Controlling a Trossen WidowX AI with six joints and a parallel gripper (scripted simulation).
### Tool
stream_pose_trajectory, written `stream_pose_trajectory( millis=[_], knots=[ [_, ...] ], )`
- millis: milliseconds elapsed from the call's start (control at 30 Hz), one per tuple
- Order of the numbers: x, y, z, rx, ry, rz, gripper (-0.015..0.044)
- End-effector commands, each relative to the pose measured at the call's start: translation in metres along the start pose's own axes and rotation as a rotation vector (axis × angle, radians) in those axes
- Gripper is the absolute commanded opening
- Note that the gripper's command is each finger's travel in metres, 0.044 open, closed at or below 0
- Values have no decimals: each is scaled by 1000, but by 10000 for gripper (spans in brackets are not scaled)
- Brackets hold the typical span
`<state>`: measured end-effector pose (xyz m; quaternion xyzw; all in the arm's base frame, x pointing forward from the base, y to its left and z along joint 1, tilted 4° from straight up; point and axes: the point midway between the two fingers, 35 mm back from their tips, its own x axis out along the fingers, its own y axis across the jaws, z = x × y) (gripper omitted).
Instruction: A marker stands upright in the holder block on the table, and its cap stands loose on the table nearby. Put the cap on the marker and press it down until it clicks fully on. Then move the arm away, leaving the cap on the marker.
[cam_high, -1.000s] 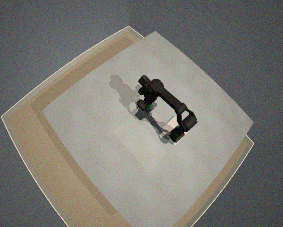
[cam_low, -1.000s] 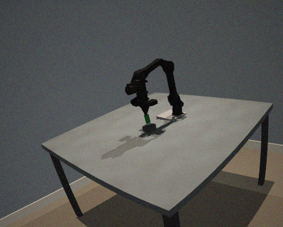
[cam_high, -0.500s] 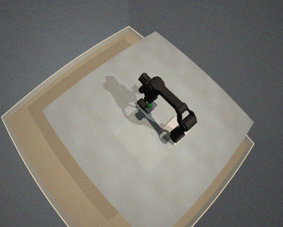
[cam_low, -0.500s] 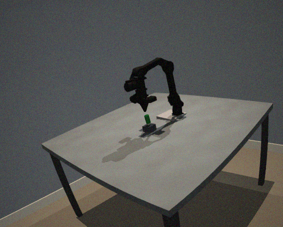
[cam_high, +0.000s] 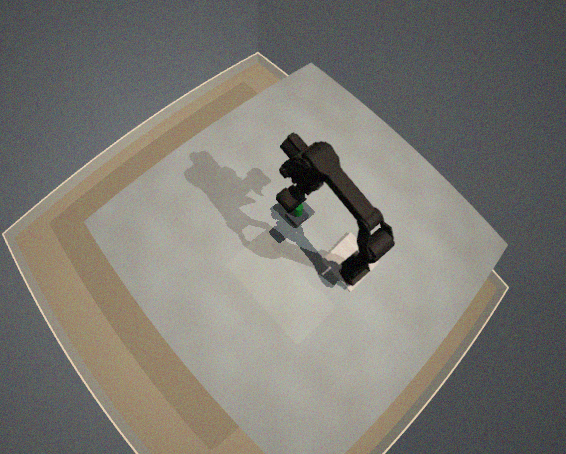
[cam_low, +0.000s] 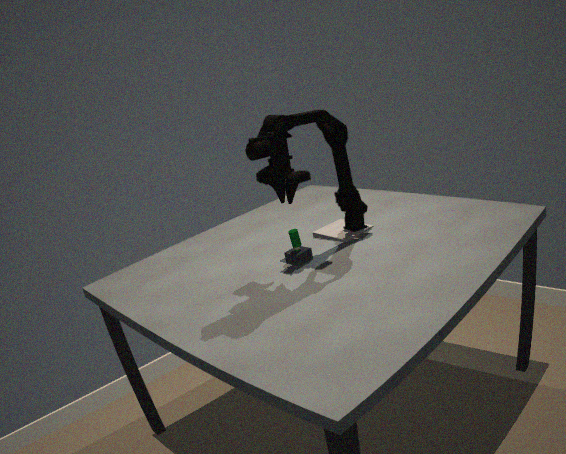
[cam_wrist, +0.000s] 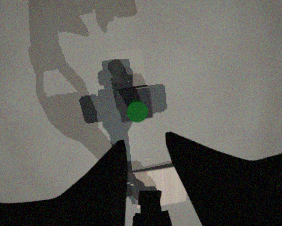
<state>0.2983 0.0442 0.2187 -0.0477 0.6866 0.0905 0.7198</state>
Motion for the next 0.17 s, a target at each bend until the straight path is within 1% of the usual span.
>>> stream_pose_trajectory(
  millis=[0, 133],
  knots=[
    [1, 0, 0, -3, 8, 1, 236],
    [1, 0, 0, -3, 8, 1, 341]
  ],
)
